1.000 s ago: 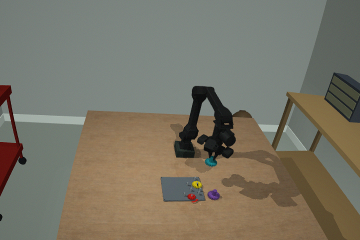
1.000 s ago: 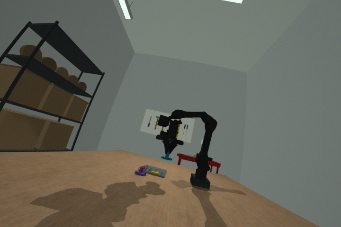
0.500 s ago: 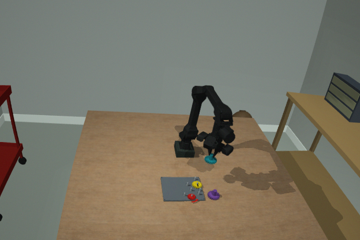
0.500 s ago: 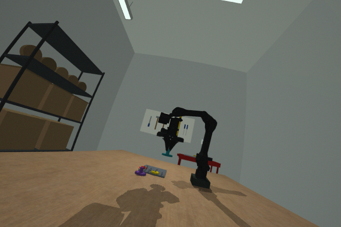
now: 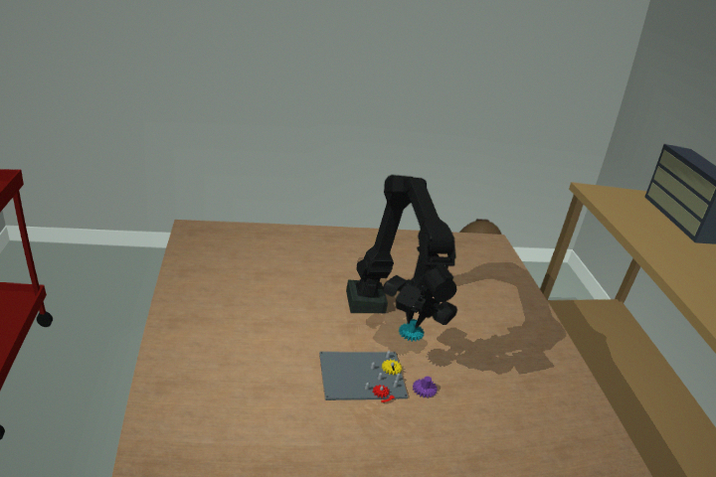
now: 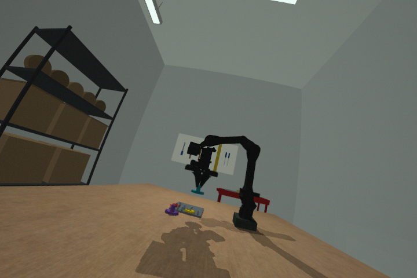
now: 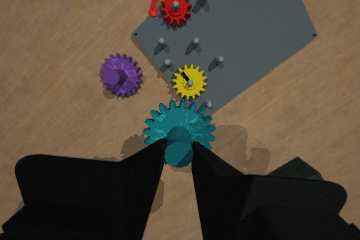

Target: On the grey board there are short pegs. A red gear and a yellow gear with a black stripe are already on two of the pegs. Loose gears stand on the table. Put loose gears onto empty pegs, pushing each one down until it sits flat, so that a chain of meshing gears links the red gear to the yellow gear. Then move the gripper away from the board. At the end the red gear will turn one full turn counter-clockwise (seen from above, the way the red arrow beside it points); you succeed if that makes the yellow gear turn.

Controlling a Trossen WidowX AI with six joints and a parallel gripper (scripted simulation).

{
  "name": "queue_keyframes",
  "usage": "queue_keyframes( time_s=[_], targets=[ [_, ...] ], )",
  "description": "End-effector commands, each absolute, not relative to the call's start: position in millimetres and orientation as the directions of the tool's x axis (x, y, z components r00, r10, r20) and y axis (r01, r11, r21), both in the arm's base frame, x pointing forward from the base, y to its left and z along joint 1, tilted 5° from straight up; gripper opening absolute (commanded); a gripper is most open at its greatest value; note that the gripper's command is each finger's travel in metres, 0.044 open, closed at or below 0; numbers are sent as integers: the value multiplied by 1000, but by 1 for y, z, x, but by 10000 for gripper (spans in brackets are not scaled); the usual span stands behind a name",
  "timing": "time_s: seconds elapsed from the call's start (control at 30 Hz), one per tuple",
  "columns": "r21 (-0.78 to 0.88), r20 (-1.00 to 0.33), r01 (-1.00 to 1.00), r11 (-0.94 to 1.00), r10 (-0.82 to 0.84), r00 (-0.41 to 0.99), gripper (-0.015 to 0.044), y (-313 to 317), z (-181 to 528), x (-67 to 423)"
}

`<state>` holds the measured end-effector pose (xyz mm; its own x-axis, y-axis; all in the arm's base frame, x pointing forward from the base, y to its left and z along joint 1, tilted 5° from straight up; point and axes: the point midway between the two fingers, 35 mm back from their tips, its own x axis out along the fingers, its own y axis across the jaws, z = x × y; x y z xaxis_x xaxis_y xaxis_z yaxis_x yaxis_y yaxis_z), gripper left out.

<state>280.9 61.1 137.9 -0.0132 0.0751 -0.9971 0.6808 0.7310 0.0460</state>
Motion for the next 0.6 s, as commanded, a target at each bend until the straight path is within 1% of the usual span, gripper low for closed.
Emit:
queue_keyframes(
  time_s=[0.0, 0.57],
  targets=[
    [53, -997, 677, 734, 79, -7, 0, 54, 130, 292],
    [47, -997, 682, 730, 71, -7, 0, 18, 97, 323]
  ],
)
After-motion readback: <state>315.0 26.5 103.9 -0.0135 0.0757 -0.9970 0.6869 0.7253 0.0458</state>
